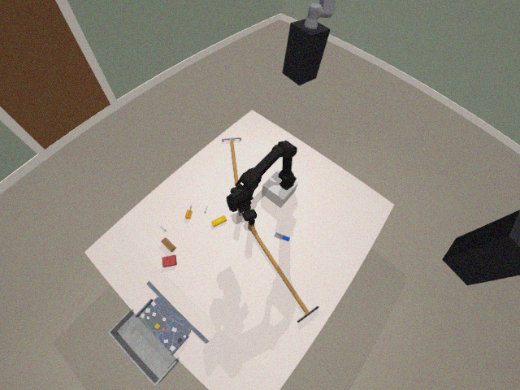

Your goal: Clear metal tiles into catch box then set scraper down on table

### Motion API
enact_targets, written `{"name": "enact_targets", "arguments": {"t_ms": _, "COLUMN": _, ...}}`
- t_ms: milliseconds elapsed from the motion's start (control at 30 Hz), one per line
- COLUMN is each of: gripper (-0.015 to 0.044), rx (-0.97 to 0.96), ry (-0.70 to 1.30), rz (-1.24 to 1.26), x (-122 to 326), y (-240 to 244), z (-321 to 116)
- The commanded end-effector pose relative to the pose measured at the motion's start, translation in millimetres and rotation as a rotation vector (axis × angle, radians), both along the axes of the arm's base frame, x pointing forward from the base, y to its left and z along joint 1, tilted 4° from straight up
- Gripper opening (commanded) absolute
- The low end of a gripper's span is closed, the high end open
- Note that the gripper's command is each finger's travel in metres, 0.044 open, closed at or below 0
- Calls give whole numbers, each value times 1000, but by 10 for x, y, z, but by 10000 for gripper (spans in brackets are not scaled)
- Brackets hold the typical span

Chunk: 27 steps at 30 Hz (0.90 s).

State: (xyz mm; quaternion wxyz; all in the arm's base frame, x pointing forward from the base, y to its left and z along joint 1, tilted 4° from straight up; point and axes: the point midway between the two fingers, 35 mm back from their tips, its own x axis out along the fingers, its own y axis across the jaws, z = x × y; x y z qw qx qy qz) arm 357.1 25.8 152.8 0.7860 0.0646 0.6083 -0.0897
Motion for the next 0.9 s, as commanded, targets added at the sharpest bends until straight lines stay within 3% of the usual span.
{"name": "enact_targets", "arguments": {"t_ms": 0, "gripper": 0, "rx": -1, "ry": 64, "rz": 3, "x": -94, "y": -20, "z": -127}}
{"name": "enact_targets", "arguments": {"t_ms": 500, "gripper": 0, "rx": -6, "ry": 220, "rz": -3, "x": -329, "y": -77, "z": -372}}
{"name": "enact_targets", "arguments": {"t_ms": 867, "gripper": 0, "rx": -6, "ry": 227, "rz": -3, "x": -323, "y": -84, "z": -468}}
